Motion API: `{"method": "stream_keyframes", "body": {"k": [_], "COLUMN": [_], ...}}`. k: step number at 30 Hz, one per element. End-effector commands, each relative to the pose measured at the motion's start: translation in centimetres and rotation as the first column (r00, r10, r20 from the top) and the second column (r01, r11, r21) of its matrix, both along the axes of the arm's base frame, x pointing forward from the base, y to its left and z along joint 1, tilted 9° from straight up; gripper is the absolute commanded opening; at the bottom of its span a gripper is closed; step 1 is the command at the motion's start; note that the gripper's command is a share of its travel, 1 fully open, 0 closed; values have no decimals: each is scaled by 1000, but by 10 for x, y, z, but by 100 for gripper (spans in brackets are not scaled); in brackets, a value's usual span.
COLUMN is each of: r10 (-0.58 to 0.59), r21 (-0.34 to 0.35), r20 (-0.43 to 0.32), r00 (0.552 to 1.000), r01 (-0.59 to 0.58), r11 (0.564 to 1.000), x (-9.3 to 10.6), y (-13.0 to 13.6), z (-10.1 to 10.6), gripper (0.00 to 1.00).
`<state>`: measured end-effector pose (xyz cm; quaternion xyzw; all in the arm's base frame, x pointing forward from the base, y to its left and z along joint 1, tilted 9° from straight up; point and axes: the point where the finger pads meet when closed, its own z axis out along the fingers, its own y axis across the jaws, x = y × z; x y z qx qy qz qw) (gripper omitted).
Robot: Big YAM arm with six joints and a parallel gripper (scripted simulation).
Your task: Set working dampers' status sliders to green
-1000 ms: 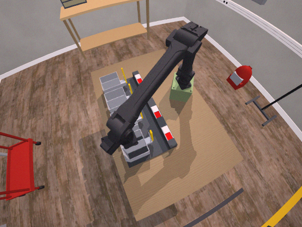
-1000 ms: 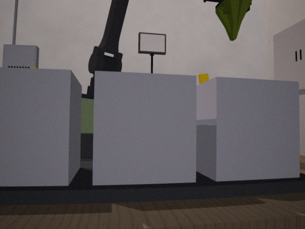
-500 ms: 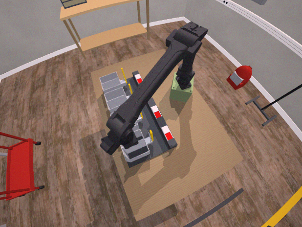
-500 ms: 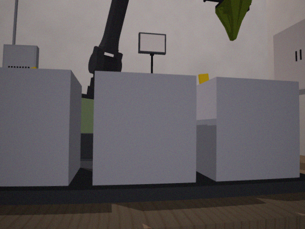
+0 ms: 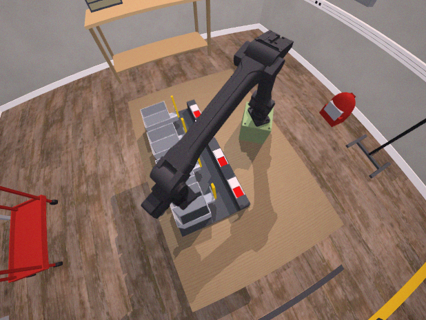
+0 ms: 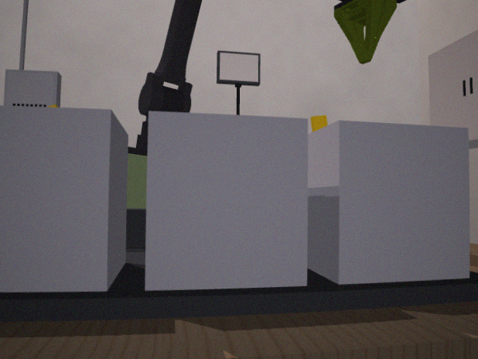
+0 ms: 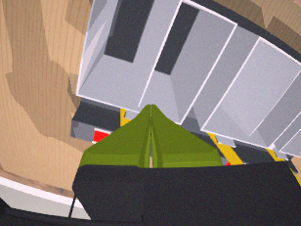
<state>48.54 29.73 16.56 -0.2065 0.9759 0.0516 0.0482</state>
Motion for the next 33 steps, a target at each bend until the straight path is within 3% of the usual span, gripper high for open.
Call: {"method": "stream_keyframes", "body": {"k": [1, 9, 17, 19, 20, 33], "r10": [122, 315, 486, 486, 537, 765], "r21": [24, -10, -47, -47, -59, -123], "r20": [86, 112, 130, 130, 134, 142], "r00": [989, 943, 864, 864, 833, 629], "r01": [-124, -316, -485, -485, -534, -755], "r11": [992, 949, 873, 873, 843, 644], "x": [14, 14, 14, 14, 14, 13], "y": [12, 12, 12, 12, 12, 12], "z": [43, 43, 43, 43, 43, 43], "gripper": [0, 0, 0, 0, 0, 0]}}
